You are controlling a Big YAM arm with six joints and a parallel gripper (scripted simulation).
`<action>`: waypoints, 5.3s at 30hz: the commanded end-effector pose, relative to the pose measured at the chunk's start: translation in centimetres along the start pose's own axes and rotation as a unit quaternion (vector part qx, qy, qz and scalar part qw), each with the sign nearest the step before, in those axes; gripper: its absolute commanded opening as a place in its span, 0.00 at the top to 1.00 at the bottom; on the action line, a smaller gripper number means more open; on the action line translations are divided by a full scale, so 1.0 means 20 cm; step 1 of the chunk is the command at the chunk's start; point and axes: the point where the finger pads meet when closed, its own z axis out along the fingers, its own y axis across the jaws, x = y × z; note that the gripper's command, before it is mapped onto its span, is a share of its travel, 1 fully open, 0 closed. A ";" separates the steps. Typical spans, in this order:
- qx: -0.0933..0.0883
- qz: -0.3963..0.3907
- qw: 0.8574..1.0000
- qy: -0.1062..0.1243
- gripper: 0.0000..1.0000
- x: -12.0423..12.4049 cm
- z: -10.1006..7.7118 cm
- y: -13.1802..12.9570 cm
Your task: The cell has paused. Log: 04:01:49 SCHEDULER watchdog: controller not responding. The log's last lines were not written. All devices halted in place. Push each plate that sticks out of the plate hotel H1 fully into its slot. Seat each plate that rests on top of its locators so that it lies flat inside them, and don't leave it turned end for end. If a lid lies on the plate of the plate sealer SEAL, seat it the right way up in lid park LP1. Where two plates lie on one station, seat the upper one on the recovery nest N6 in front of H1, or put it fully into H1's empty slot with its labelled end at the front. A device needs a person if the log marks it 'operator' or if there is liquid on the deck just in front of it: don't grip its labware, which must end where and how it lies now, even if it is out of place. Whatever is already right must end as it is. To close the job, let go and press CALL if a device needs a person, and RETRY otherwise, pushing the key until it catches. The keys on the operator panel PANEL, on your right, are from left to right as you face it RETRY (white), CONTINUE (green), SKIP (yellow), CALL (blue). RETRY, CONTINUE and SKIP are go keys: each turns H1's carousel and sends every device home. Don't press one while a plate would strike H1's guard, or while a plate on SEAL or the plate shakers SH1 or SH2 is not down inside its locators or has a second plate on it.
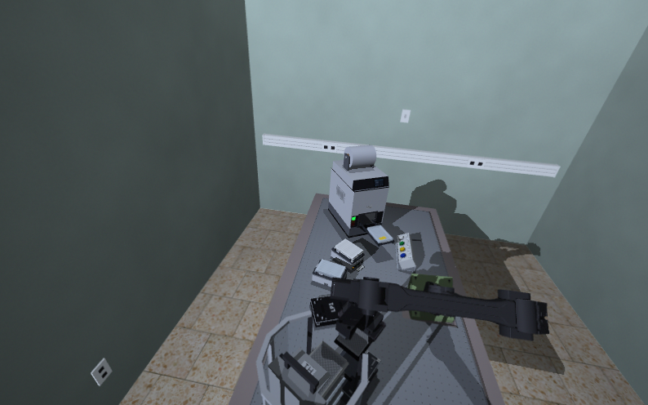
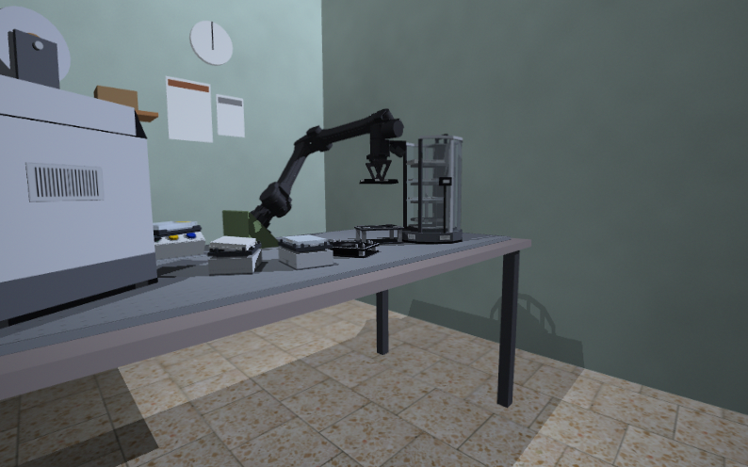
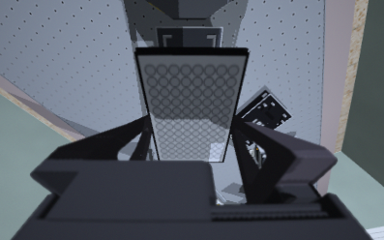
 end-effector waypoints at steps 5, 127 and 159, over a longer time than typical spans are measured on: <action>-0.009 -0.010 1.000 0.006 0.20 -0.02 0.02 0.01; -0.003 -0.008 1.000 0.000 0.20 0.00 0.48 0.06; -0.009 0.001 1.000 0.007 0.20 0.01 0.66 0.03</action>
